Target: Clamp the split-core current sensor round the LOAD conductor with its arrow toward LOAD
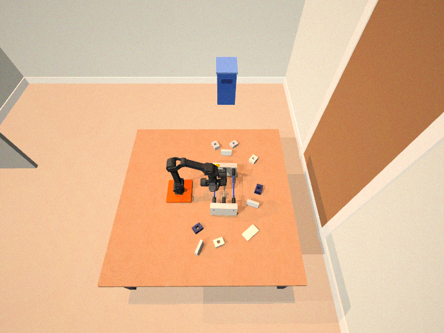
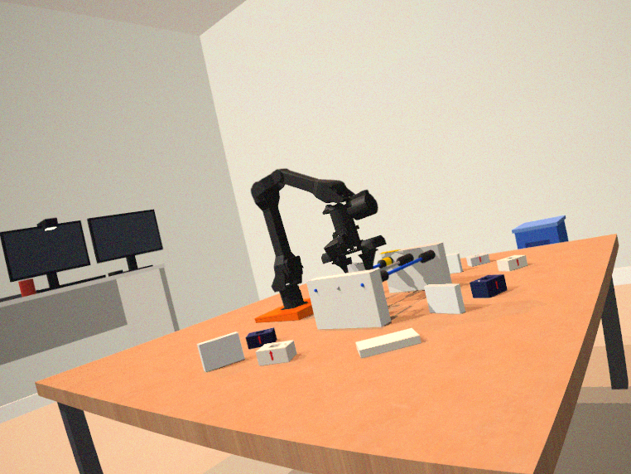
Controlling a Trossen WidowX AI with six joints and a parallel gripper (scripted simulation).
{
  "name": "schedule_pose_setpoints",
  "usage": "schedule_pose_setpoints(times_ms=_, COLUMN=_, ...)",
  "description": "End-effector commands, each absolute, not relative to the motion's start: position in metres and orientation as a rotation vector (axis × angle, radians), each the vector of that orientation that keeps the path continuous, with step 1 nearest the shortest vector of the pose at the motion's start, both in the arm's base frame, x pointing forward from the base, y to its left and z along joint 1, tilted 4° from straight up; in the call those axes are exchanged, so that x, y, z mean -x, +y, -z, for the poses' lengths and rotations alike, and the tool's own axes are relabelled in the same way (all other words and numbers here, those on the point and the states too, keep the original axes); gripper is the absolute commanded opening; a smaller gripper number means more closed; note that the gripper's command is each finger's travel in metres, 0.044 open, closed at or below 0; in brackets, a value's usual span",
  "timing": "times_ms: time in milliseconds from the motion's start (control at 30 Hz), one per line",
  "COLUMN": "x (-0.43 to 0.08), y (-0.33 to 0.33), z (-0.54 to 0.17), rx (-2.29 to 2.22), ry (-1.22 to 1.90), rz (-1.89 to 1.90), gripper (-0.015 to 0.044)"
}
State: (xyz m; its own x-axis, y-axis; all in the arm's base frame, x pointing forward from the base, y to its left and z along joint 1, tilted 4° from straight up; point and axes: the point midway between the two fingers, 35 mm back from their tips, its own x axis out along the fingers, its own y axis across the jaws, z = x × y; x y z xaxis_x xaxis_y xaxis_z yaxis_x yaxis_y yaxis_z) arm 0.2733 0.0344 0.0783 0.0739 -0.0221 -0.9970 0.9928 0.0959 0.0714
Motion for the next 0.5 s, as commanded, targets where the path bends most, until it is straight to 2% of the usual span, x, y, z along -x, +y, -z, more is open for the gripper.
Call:
schedule_pose_setpoints(times_ms=0, x=-0.2730, y=0.0344, z=-0.0778, rx=-1.154, ry=1.180, rz=1.098, gripper=0.0000)
schedule_pose_setpoints(times_ms=467, x=-0.2739, y=0.0345, z=-0.0766, rx=-1.171, ry=1.156, rz=1.072, gripper=0.0000)
